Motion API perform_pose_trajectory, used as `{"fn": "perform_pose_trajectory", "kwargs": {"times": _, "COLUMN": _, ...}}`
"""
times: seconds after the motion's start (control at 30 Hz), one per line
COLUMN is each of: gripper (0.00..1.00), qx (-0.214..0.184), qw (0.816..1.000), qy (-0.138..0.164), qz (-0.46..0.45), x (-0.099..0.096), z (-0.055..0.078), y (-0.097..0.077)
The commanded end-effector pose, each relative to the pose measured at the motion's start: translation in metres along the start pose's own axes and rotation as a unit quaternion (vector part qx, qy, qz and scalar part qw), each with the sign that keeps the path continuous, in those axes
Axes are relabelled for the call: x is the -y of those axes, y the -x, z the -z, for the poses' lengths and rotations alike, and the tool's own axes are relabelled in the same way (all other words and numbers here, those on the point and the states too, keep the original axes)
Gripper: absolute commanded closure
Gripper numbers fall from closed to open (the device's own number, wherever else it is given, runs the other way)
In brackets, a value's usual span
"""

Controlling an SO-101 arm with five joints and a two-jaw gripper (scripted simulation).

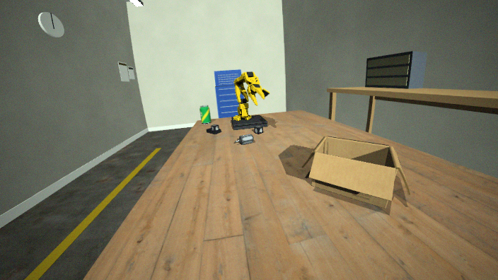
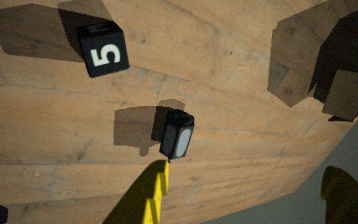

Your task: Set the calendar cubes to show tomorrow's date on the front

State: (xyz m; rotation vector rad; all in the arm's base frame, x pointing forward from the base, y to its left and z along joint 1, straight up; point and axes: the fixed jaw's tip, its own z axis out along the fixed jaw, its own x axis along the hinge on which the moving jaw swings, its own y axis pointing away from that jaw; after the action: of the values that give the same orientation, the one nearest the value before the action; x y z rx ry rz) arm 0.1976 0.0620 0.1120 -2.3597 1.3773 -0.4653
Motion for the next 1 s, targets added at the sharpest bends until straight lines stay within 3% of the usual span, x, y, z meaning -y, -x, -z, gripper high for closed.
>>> {"fn": "perform_pose_trajectory", "kwargs": {"times": 0.0, "gripper": 0.65, "qx": -0.003, "qw": 1.000, "qy": -0.002, "qz": 0.018, "x": -0.002, "z": -0.001, "y": -0.003}}
{"fn": "perform_pose_trajectory", "kwargs": {"times": 0.57, "gripper": 0.65, "qx": -0.001, "qw": 0.999, "qy": 0.007, "qz": 0.033, "x": -0.004, "z": -0.004, "y": -0.003}}
{"fn": "perform_pose_trajectory", "kwargs": {"times": 0.7, "gripper": 0.65, "qx": 0.006, "qw": 0.999, "qy": 0.038, "qz": 0.033, "x": -0.011, "z": -0.013, "y": -0.002}}
{"fn": "perform_pose_trajectory", "kwargs": {"times": 0.9, "gripper": 0.65, "qx": 0.027, "qw": 0.992, "qy": 0.119, "qz": 0.032, "x": -0.029, "z": -0.035, "y": 0.002}}
{"fn": "perform_pose_trajectory", "kwargs": {"times": 0.97, "gripper": 0.65, "qx": 0.027, "qw": 0.992, "qy": 0.119, "qz": 0.032, "x": -0.029, "z": -0.035, "y": 0.002}}
